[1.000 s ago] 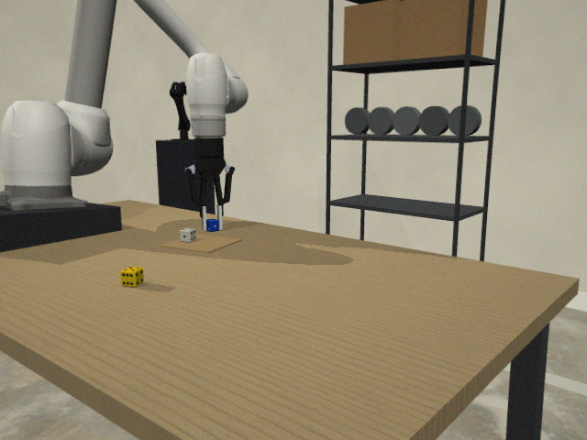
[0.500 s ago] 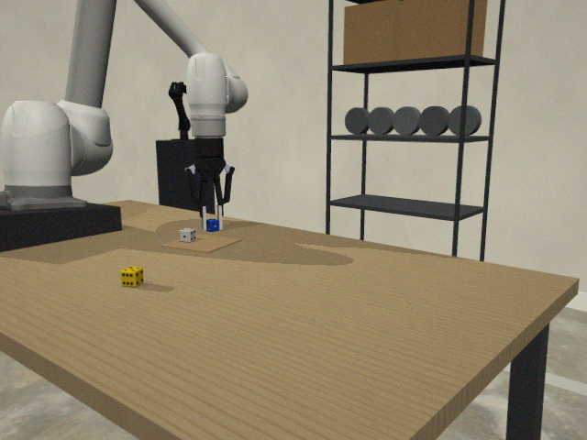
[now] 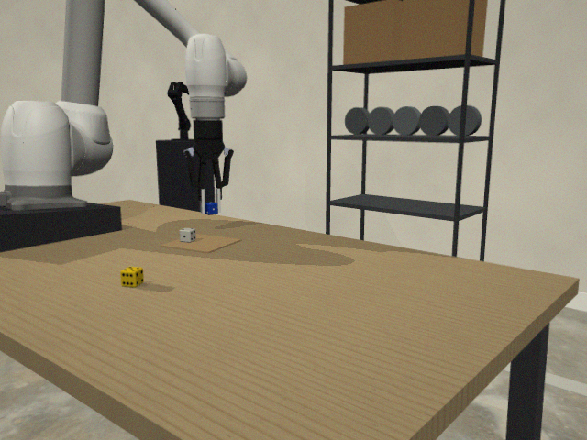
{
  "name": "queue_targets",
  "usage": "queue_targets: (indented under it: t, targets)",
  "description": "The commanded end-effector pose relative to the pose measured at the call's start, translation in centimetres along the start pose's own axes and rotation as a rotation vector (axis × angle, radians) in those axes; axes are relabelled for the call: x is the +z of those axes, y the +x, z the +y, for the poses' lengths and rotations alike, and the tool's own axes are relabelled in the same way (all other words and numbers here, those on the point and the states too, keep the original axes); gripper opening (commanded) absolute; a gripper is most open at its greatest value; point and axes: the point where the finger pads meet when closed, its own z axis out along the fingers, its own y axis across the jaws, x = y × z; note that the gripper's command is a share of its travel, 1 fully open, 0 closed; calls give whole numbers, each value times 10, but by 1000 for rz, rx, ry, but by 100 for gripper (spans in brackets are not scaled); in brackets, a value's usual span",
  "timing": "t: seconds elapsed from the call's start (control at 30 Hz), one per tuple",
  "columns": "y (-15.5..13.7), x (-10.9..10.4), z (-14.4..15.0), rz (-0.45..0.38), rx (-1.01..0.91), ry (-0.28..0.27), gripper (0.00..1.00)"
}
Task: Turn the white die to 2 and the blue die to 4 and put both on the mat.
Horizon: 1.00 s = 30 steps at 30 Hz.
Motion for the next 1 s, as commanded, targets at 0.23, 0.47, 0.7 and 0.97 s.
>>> queue_targets:
  t: [0.23, 0.47, 0.7, 0.97]
  targets:
    - [3, -52, -1, 5, 1, 2, 24]
    - [3, -52, -1, 5, 1, 2, 24]
    - [3, -52, -1, 5, 1, 2, 24]
    - [3, -52, -1, 5, 1, 2, 24]
